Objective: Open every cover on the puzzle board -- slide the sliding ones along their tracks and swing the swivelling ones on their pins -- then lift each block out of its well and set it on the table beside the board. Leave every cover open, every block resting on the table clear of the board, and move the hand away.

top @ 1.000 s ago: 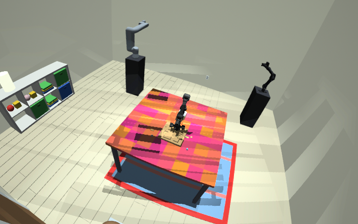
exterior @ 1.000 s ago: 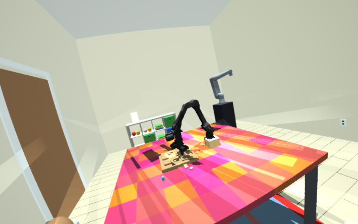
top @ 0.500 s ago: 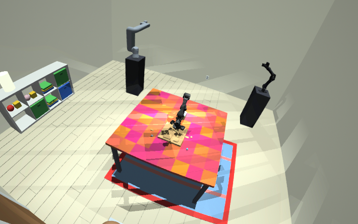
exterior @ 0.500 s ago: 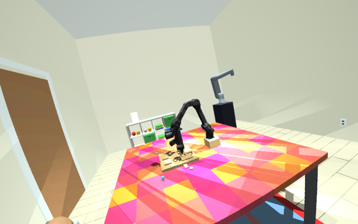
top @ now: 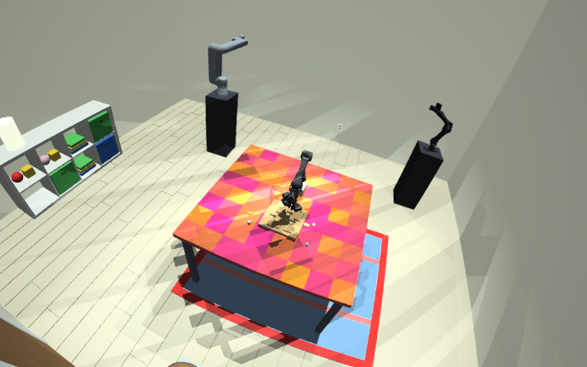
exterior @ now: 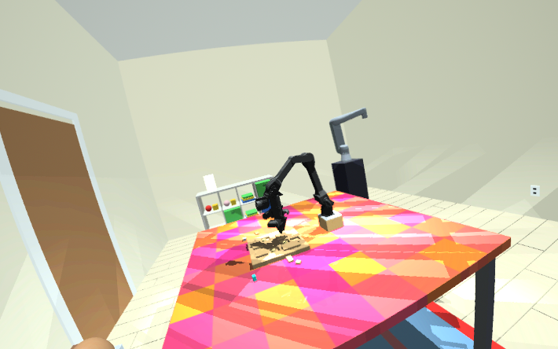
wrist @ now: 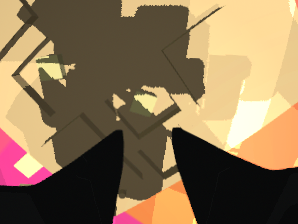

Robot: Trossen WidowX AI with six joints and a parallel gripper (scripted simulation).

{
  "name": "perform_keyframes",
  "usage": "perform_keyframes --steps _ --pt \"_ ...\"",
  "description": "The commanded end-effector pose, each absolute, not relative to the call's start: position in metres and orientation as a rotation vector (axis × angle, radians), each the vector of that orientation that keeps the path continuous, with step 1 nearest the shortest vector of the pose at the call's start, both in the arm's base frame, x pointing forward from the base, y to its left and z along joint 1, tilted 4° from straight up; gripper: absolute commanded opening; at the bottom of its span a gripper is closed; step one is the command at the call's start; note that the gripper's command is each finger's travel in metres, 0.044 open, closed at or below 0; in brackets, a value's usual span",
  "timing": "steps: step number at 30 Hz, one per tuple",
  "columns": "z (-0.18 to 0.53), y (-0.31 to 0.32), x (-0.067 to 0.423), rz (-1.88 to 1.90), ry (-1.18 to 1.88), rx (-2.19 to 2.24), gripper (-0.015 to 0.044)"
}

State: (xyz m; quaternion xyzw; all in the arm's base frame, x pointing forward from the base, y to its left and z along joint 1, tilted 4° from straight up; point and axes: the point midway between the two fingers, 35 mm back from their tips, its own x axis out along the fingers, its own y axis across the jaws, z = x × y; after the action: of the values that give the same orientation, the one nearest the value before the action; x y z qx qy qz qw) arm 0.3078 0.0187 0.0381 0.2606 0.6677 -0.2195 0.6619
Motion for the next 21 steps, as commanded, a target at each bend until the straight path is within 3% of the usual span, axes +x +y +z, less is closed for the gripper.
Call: perform_keyframes --steps 1,21 --pt "0.043 0.019 0.308 -0.538 1.500 0.635 0.0144" --pt "0.008 0.022 0.308 -0.538 1.500 0.635 0.0144"
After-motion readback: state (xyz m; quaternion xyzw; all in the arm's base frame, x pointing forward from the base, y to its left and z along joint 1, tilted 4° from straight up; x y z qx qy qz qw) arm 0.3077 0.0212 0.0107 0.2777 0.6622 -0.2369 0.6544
